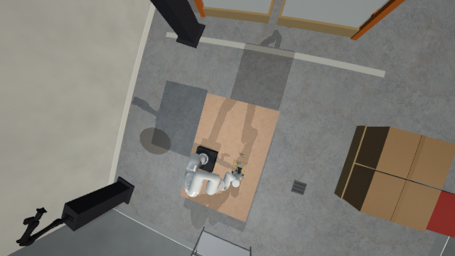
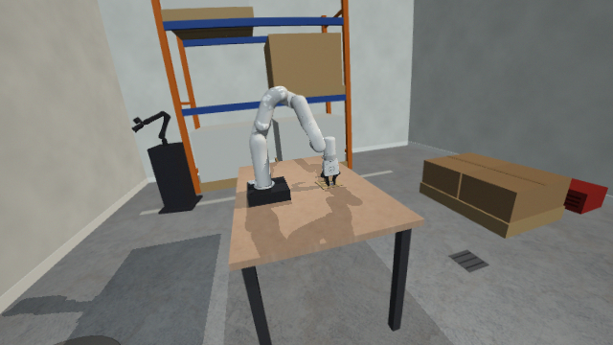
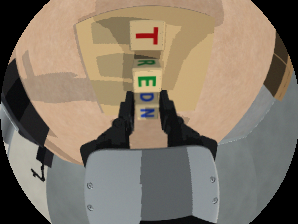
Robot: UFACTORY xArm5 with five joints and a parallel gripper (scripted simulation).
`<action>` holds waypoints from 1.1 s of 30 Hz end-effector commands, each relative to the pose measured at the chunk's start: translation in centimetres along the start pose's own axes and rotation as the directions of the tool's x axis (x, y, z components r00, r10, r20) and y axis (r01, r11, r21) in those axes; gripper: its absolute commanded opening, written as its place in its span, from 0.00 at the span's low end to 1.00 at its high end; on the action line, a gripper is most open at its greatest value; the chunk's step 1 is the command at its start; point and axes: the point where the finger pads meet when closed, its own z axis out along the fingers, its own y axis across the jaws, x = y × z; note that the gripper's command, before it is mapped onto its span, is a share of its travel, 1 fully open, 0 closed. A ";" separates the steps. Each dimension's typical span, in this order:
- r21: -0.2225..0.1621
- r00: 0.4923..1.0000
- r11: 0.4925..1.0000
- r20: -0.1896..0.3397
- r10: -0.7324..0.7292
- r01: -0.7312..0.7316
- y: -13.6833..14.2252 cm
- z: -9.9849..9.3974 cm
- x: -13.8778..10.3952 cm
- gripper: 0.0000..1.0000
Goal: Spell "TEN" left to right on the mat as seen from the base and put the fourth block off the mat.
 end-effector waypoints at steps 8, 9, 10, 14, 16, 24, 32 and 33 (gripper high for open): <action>-0.003 1.000 1.000 0.000 0.000 0.000 0.1 -0.1 0.0 0.42; -0.003 1.000 1.000 0.000 0.000 0.000 0.1 -0.1 0.0 0.42; -0.003 1.000 1.000 0.000 0.000 0.000 0.1 -0.1 0.0 0.42; -0.003 1.000 1.000 0.000 0.000 0.000 0.1 -0.1 0.0 0.42; -0.003 1.000 1.000 0.000 0.000 0.000 0.1 -0.3 0.0 0.42; -0.003 1.000 1.000 0.000 0.000 0.000 0.1 -2.8 0.0 0.42; -0.003 1.000 1.000 0.000 0.000 0.000 0.1 -6.1 0.0 0.42; -0.003 1.000 1.000 0.000 0.000 0.000 0.1 -6.7 0.0 0.42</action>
